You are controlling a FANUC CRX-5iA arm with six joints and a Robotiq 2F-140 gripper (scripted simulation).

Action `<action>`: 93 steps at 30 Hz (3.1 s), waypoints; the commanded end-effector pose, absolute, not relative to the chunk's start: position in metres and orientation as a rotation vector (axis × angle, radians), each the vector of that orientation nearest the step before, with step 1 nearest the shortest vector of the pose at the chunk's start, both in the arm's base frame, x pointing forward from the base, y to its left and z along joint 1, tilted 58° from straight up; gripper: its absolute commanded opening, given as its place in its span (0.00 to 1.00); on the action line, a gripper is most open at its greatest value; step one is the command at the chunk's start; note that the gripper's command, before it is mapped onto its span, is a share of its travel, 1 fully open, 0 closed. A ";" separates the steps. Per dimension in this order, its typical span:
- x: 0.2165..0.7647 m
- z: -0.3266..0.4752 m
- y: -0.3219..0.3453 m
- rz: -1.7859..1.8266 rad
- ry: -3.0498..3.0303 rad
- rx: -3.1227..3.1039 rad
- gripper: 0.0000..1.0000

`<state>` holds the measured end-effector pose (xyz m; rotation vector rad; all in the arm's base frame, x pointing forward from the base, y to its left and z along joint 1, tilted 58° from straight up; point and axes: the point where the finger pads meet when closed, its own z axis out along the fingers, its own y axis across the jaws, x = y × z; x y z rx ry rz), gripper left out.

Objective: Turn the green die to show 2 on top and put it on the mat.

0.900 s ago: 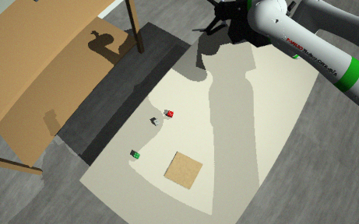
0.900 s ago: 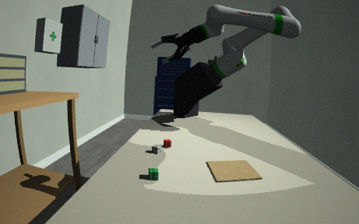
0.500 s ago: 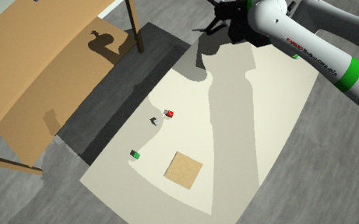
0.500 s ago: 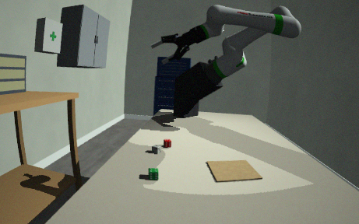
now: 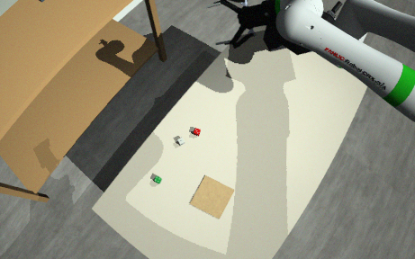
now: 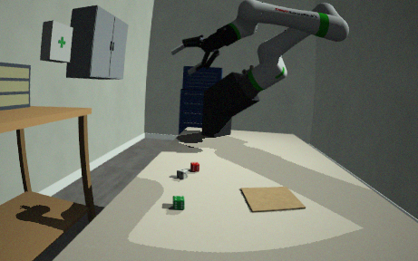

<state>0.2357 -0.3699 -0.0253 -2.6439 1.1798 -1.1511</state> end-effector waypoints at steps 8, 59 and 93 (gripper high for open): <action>0.370 0.026 -0.398 -1.220 0.608 -2.654 1.00; 0.649 0.107 -0.273 -1.156 -0.784 -2.270 1.00; 0.700 0.059 -0.216 -1.156 -0.784 -2.270 1.00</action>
